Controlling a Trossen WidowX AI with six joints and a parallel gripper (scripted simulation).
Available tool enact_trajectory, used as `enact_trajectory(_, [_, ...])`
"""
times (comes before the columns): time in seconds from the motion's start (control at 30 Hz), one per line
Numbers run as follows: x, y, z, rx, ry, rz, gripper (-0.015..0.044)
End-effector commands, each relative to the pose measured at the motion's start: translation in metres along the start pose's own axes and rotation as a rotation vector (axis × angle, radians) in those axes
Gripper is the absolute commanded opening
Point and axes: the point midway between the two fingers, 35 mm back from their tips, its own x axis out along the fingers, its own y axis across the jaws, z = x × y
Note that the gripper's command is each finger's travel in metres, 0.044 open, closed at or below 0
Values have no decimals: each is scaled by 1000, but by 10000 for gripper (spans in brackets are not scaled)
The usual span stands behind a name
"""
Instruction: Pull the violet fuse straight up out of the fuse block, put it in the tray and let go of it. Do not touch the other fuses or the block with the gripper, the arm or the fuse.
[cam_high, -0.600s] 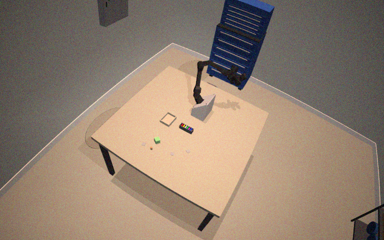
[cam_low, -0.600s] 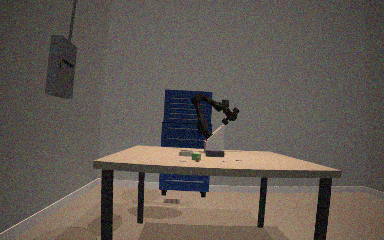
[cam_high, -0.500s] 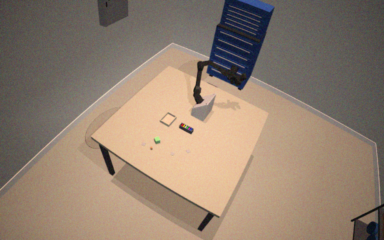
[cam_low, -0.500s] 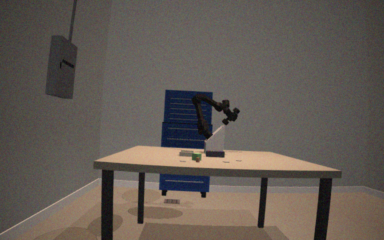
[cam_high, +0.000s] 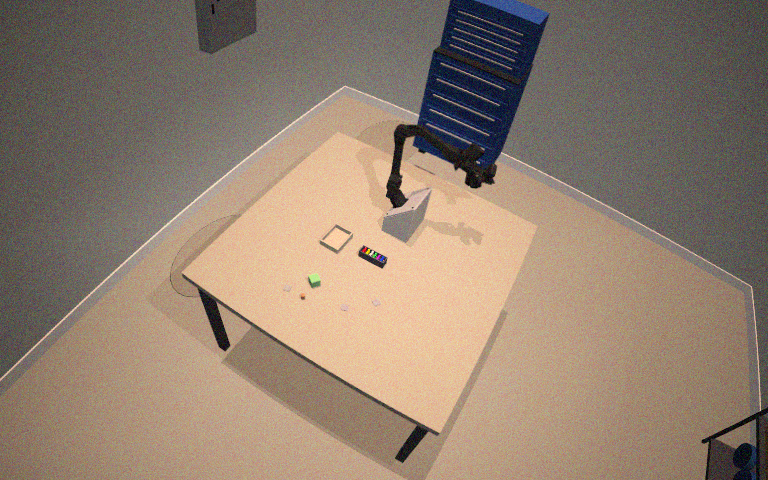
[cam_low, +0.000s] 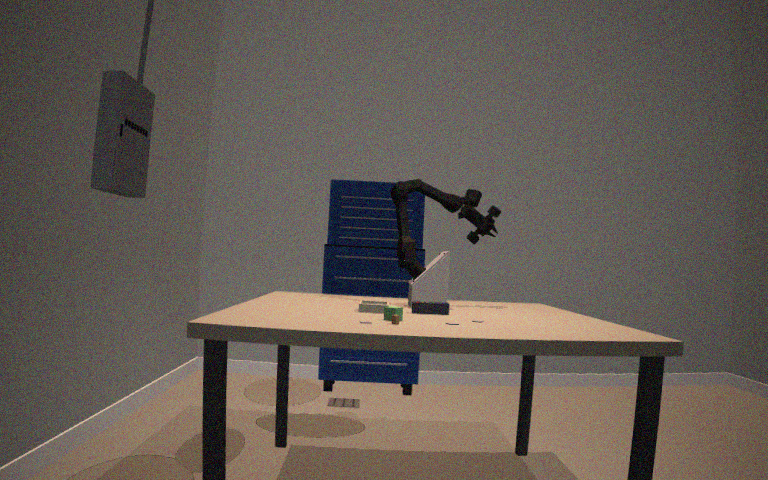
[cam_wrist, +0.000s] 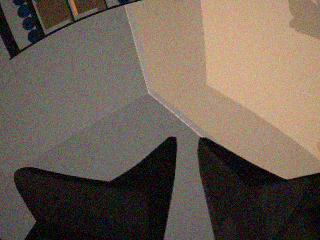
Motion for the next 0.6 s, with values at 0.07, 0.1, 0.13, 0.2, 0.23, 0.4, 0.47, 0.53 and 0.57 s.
enact_trajectory(0.07, [-29,27,99,1,-214,30,67])
enact_trajectory(0.1, [-34,29,114,1,-246,29,67])
enact_trajectory(0.13, [-40,31,129,2,-277,27,67])
enact_trajectory(0.2, [-52,32,158,3,-339,16,67])
enact_trajectory(0.23, [-59,32,172,4,-369,8,67])
enact_trajectory(0.4, [-93,22,242,7,-510,-59,67])
enact_trajectory(0.47, [-108,13,269,7,-560,-100,67])
enact_trajectory(0.53, [-123,2,294,7,-606,-148,67])
enact_trajectory(0.57, [-131,-4,306,8,-626,-174,67])
